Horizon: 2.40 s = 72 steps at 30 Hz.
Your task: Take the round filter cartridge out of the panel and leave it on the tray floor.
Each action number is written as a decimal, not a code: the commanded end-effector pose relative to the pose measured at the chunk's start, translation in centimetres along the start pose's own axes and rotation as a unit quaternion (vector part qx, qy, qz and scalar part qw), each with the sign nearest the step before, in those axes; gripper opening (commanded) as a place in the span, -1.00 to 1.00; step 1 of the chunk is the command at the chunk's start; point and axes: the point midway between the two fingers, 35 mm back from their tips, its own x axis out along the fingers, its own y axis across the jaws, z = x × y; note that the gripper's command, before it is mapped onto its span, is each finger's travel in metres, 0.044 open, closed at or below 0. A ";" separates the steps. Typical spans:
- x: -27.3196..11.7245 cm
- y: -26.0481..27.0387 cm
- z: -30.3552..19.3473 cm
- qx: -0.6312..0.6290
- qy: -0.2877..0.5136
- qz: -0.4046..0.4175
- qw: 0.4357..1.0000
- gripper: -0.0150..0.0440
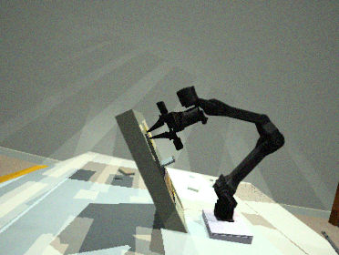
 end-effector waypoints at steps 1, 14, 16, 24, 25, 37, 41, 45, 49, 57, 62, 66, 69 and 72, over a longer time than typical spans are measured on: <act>0.0 0.0 0.0 0.002 0.001 -0.001 1.000 -0.11; 0.0 0.3 -0.1 0.002 0.001 -0.001 1.000 -0.11; 0.0 0.3 -0.1 0.002 0.001 -0.001 1.000 -0.11; 0.0 0.4 -0.1 0.002 0.001 -0.001 1.000 -0.11; 0.0 0.4 -0.1 0.002 0.001 -0.001 1.000 -0.11; 0.0 0.2 -0.1 0.002 0.001 -0.001 1.000 -0.11; 0.3 0.2 -0.1 0.002 0.001 -0.001 1.000 -0.11; 0.4 0.2 -0.1 0.002 0.001 -0.002 1.000 -0.11; 0.6 0.2 -0.1 0.002 0.001 -0.002 1.000 -0.11; 1.1 0.2 -0.1 0.002 0.001 -0.002 1.000 -0.11; 1.3 0.2 -0.1 0.002 0.001 -0.002 1.000 -0.11; 1.4 0.2 -0.1 0.002 0.001 -0.002 1.000 -0.11; 1.5 0.2 -0.1 0.002 0.001 -0.002 1.000 -0.11; 1.6 0.2 -0.1 0.002 0.001 -0.002 1.000 -0.11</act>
